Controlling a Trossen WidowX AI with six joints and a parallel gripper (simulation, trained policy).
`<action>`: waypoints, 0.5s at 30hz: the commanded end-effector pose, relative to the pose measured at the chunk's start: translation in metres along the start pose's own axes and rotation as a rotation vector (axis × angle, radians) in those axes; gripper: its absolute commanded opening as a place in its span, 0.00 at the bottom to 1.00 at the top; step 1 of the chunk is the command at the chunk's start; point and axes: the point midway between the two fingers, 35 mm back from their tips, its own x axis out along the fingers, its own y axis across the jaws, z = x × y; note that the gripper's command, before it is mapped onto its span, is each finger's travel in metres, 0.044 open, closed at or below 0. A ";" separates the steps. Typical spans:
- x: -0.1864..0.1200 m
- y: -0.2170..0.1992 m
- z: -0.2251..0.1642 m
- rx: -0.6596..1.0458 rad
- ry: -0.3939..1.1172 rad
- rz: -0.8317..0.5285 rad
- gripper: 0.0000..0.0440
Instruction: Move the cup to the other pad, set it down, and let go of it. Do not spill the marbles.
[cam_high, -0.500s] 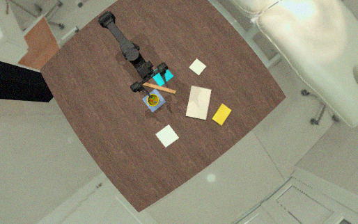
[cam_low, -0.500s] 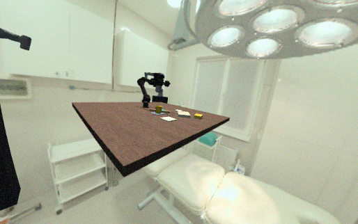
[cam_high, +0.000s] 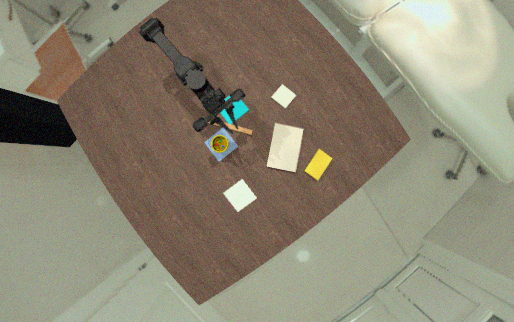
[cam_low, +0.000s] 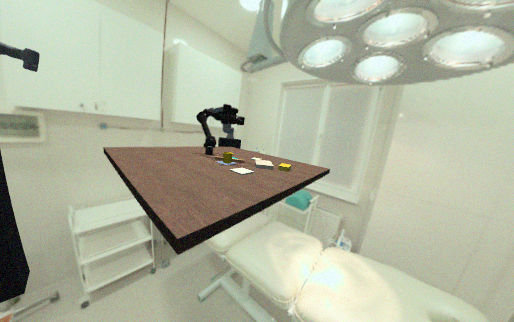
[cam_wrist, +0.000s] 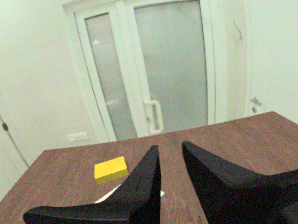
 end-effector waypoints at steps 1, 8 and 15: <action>0.005 0.005 -0.008 0.024 0.055 0.011 0.19; 0.013 0.020 -0.015 0.065 0.144 0.047 0.31; 0.019 0.033 -0.022 0.104 0.238 0.068 0.35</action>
